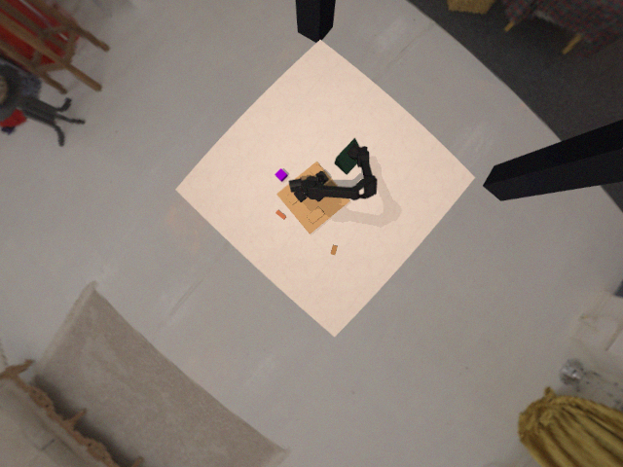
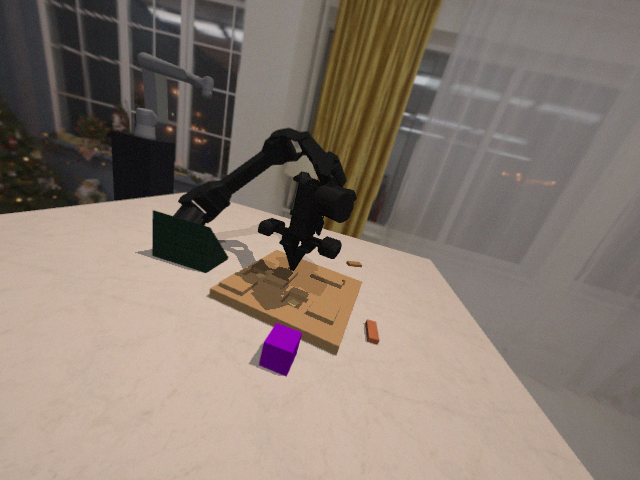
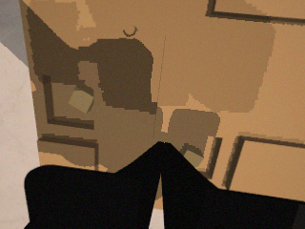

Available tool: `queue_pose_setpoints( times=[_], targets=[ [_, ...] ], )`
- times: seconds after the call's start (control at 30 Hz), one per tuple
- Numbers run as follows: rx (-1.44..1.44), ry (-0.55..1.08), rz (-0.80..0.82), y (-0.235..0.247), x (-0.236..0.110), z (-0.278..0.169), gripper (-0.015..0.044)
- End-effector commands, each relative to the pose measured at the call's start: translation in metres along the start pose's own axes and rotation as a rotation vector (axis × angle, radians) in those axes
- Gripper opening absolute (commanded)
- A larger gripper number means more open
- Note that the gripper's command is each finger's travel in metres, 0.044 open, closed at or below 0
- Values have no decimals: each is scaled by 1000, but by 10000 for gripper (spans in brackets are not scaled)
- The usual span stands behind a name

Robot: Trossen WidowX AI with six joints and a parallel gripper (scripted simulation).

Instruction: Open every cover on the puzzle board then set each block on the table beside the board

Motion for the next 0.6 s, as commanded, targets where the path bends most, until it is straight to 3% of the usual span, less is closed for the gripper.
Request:
queue_pose_setpoints(
  times=[0.0, 0.57],
  targets=[
    [5, -5, 1, 0, 6, 0, 0],
    [5, -5, 0, 0, 23, 1, 0]
  ],
)
Point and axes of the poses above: the point midway between the two fingers, 35 mm back from their tips, its own x axis out along the fingers, its own y axis across the jaws, z = x × y, the point moved 7 cm from there along -x, back along the fingers, and after that the axes turned 9 degrees about -x, right-handed, at the moved point
